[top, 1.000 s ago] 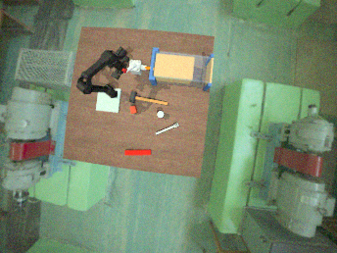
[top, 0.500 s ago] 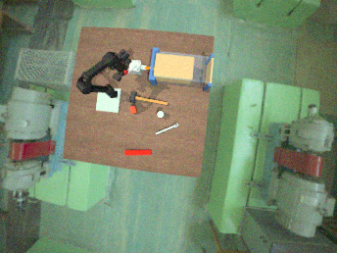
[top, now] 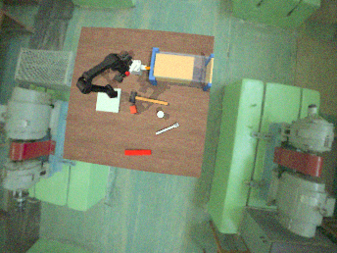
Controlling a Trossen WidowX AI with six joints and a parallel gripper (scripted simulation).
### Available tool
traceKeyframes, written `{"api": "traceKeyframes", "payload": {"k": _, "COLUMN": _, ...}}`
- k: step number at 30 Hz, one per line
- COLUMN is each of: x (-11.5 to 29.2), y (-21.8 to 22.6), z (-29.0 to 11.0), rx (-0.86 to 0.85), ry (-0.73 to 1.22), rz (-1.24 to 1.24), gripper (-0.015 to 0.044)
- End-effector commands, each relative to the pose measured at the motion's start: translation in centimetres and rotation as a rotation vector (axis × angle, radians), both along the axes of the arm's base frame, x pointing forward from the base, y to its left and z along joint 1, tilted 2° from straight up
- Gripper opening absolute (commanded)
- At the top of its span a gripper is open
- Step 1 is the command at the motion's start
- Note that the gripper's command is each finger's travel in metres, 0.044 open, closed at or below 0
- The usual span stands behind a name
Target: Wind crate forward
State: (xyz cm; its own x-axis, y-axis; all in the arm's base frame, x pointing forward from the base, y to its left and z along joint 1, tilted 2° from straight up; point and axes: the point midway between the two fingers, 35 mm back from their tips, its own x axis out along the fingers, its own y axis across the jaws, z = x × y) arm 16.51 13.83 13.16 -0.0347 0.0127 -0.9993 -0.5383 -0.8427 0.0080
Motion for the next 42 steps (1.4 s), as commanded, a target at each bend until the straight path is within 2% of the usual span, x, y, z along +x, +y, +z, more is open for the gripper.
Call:
{"api": "traceKeyframes", "payload": {"k": 1, "x": 1.0, "y": -0.6, "z": 0.0, "rx": -0.017, "ry": -0.021, "rz": -0.010, "gripper": 0.0000}}
{"api": "traceKeyframes", "payload": {"k": 42, "x": 5.3, "y": -2.0, "z": -0.1, "rx": -0.019, "ry": -0.024, "rz": -0.010, "gripper": 0.0000}}
